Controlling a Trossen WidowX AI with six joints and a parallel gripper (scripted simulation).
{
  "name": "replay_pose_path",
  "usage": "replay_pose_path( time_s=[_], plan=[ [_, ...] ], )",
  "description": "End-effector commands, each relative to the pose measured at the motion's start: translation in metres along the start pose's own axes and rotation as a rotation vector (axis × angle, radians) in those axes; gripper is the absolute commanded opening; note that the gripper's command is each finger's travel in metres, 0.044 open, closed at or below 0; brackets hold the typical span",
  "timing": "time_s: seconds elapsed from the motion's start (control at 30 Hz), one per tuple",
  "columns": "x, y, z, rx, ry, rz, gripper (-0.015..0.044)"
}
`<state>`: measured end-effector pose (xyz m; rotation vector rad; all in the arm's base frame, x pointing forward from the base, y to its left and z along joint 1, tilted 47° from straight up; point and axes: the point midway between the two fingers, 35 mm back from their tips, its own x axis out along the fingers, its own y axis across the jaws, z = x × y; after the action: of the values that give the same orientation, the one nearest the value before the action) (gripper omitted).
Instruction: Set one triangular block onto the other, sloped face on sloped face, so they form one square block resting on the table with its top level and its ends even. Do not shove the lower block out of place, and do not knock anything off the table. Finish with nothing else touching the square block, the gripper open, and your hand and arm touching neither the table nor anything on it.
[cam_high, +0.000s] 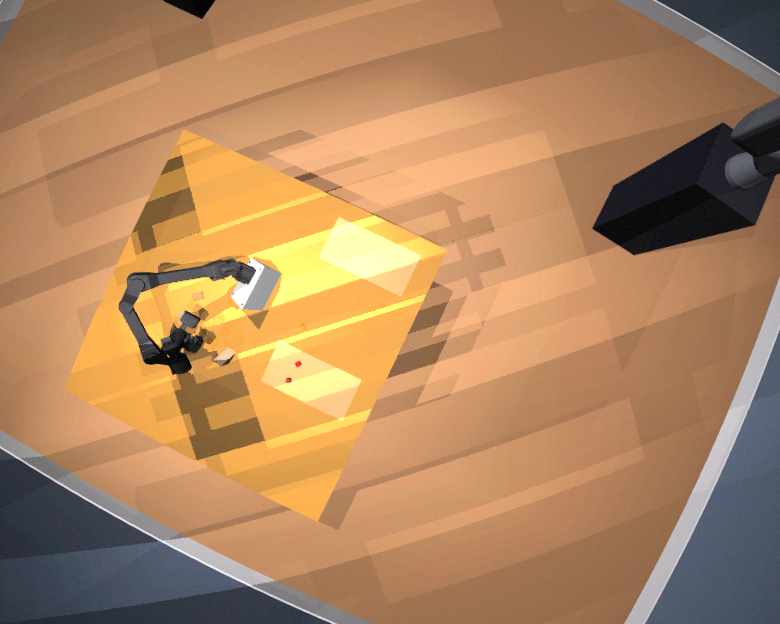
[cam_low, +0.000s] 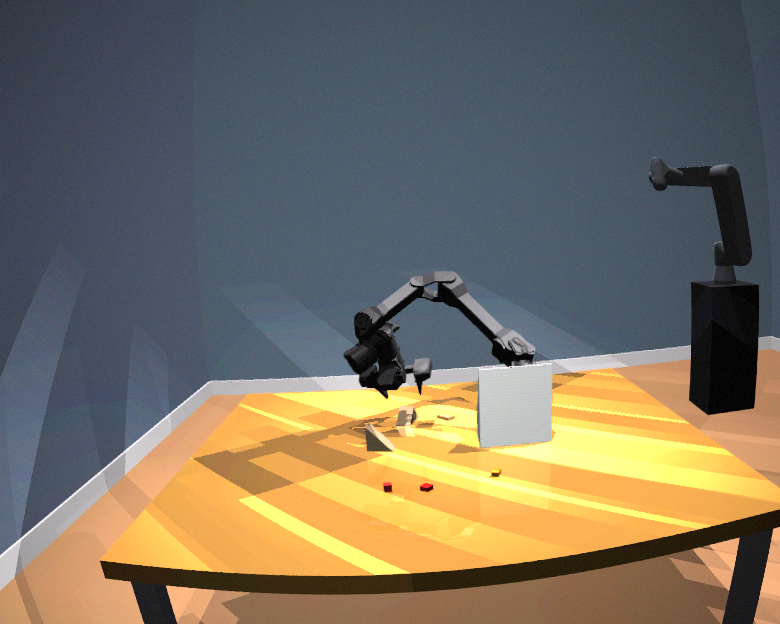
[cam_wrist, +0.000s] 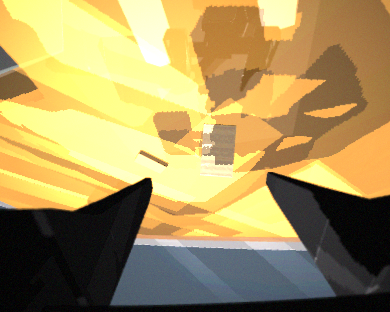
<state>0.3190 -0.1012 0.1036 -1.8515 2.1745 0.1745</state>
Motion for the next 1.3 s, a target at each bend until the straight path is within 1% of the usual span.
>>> replay_pose_path(
  time_s=[0.0, 0.23, 0.63, 1.03, 1.27],
  plan=[
    [-0.006, -0.008, 0.003, 0.001, 0.082, -0.090, 0.0440],
    [-0.003, -0.008, 0.004, 0.003, 0.078, -0.091, 0.0440],
    [0.046, -0.016, 0.012, 0.046, 0.061, -0.100, 0.0440],
    [0.090, -0.015, -0.006, 0.098, 0.122, -0.078, 0.0440],
    [0.092, -0.015, -0.008, 0.101, 0.127, -0.075, 0.0440]
  ],
)
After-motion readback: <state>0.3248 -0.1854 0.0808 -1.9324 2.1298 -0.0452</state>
